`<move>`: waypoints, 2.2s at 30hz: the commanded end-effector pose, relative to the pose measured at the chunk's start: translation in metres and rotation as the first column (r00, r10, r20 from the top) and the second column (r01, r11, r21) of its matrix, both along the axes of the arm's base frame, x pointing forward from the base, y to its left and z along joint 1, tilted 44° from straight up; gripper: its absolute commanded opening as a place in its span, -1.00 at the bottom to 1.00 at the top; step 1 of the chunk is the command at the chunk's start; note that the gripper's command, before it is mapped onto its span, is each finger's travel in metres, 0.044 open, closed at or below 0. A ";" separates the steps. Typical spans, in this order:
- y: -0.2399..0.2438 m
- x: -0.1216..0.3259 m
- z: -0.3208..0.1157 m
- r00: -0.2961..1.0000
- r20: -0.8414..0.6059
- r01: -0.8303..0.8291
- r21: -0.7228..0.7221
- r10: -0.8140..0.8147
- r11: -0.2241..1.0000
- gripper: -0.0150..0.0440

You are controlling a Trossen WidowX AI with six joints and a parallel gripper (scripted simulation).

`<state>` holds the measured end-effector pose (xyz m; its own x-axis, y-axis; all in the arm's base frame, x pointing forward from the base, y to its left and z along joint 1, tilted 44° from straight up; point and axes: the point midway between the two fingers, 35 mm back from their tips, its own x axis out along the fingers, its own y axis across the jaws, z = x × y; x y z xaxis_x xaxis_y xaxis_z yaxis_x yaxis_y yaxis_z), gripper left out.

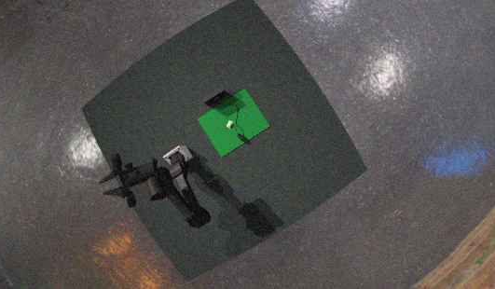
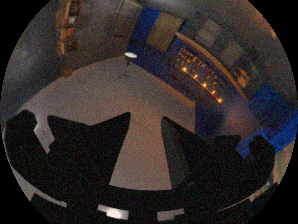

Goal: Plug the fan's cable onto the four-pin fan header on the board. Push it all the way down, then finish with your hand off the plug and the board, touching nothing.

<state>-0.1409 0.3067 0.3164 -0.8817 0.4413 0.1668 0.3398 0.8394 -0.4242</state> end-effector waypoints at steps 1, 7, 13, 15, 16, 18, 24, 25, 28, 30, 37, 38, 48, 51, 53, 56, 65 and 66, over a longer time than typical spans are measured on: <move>0.000 0.000 0.000 1.000 0.000 0.000 0.000 0.000 1.000 0.22; 0.042 0.039 -0.010 0.971 -0.150 0.118 -0.378 -0.187 0.918 0.75; 0.094 0.122 -0.040 0.739 -0.300 0.088 -0.845 -0.604 0.527 1.00; 0.104 0.152 -0.054 0.606 -0.301 0.003 -0.925 -0.736 0.381 1.00; 0.108 0.168 -0.061 0.530 -0.292 -0.050 -0.948 -0.796 0.315 1.00; 0.111 0.199 -0.076 0.363 -0.253 -0.173 -0.964 -0.897 0.203 1.00; 0.103 0.278 -0.114 -0.105 -0.053 -0.507 -0.856 -0.993 0.099 1.00; 0.099 0.290 -0.120 -0.184 -0.008 -0.555 -0.824 -0.983 0.110 1.00; 0.083 0.326 -0.138 -0.401 0.135 -0.668 -0.720 -0.906 0.189 1.00; 0.070 0.348 -0.149 -0.524 0.232 -0.710 -0.650 -0.819 0.270 1.00; 0.006 0.412 -0.184 -0.770 0.538 -0.612 -0.473 -0.343 0.634 1.00; -0.005 0.419 -0.188 -0.778 0.571 -0.568 -0.461 -0.262 0.682 1.00; -0.127 0.467 -0.208 -0.524 0.694 0.113 -0.519 0.494 0.847 1.00; -0.166 0.472 -0.207 -0.357 0.661 0.337 -0.568 0.660 0.751 1.00; -0.192 0.473 -0.205 -0.236 0.625 0.472 -0.596 0.745 0.650 1.00; -0.229 0.473 -0.199 -0.051 0.555 0.638 -0.622 0.830 0.455 1.00; -0.299 0.467 -0.177 0.283 0.394 0.822 -0.570 0.875 -0.009 1.00; -0.299 0.467 -0.177 0.283 0.394 0.822 -0.570 0.875 -0.009 1.00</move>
<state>0.3279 0.0327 0.1323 0.0954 -0.6227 -0.7766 0.9687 0.2378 -0.0717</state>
